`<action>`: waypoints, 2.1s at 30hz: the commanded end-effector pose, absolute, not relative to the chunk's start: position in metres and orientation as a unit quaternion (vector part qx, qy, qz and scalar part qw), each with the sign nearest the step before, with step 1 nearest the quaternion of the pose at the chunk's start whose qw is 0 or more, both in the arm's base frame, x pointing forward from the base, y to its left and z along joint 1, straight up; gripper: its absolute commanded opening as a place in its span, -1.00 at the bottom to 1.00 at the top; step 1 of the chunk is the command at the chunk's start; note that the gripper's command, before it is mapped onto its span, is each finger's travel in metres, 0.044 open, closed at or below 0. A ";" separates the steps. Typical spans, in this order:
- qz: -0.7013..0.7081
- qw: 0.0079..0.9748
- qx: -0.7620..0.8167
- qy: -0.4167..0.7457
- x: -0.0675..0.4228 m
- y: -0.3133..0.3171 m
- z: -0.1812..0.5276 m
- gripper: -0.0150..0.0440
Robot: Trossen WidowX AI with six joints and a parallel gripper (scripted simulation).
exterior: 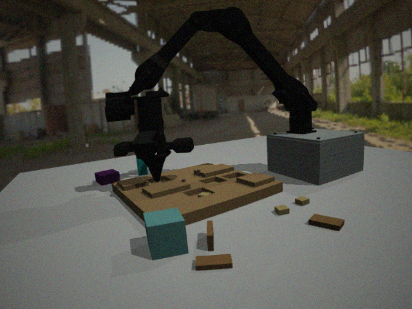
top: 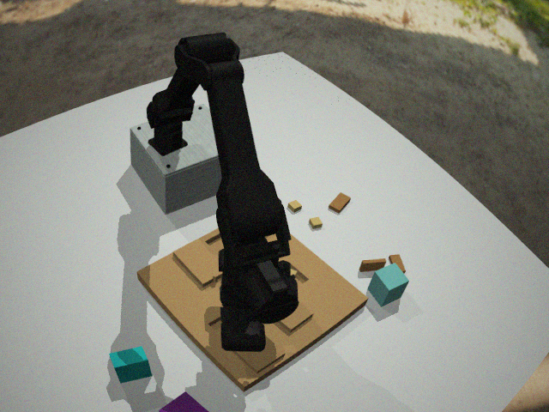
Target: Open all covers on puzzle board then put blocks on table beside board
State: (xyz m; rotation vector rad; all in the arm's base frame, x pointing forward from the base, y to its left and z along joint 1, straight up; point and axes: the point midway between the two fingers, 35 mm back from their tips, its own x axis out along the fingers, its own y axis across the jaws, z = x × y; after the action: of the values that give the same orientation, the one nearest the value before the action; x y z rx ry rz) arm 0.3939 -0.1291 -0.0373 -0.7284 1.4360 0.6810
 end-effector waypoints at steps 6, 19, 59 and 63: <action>0.301 0.641 -0.321 0.629 0.388 -0.136 -0.040 -0.49; 0.069 0.712 -0.083 0.694 0.384 -0.141 -0.041 -0.49; -0.024 0.718 0.010 0.696 0.383 -0.143 -0.037 -0.49; 0.077 0.711 -0.093 0.692 0.385 -0.141 -0.033 -0.49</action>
State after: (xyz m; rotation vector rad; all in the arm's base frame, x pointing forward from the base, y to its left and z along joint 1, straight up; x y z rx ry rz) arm 0.3818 -0.1420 -0.0373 -0.0322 1.5447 0.0026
